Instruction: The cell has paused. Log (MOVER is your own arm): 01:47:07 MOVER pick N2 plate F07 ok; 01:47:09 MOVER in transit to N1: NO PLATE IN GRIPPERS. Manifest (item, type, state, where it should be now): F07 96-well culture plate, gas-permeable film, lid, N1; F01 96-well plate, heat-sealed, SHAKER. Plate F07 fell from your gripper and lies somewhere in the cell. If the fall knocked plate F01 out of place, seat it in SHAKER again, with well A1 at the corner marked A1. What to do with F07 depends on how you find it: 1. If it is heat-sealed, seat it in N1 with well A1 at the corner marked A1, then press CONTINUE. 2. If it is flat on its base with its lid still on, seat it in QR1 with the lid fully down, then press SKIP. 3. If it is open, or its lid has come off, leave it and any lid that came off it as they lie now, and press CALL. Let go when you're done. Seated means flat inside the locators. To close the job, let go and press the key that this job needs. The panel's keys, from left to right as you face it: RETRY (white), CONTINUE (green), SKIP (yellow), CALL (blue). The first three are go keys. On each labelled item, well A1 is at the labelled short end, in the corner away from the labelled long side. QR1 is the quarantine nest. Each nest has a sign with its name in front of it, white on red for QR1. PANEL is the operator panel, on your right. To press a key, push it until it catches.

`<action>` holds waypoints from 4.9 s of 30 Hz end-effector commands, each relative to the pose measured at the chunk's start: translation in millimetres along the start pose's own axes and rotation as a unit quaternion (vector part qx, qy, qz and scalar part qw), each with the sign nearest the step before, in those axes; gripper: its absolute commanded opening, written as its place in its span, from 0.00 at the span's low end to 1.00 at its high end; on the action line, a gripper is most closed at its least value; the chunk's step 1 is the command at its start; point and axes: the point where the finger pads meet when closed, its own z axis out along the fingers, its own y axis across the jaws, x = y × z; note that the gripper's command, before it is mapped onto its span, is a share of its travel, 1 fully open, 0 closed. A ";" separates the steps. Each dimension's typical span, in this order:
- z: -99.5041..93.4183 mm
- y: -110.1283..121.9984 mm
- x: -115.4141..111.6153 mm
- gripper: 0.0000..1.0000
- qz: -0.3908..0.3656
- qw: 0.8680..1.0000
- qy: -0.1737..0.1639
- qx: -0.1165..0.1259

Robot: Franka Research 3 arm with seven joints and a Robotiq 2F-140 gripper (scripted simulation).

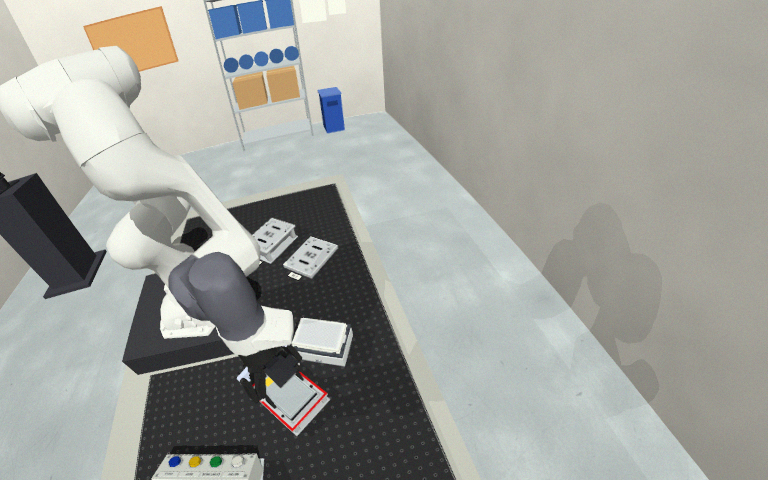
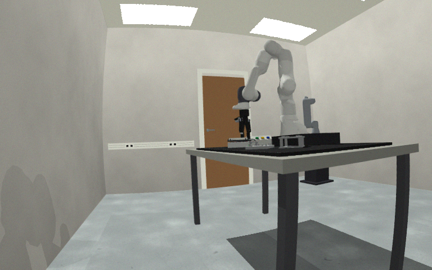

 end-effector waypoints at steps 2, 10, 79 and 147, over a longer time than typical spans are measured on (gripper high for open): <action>0.5 0.0 0.6 0.10 -0.001 1.000 0.001 0.001; 0.6 0.0 0.6 0.10 -0.001 1.000 0.001 0.001; 0.6 0.0 0.6 0.70 -0.001 1.000 0.001 0.001; -45.2 0.1 0.5 0.70 -0.001 1.000 0.001 0.001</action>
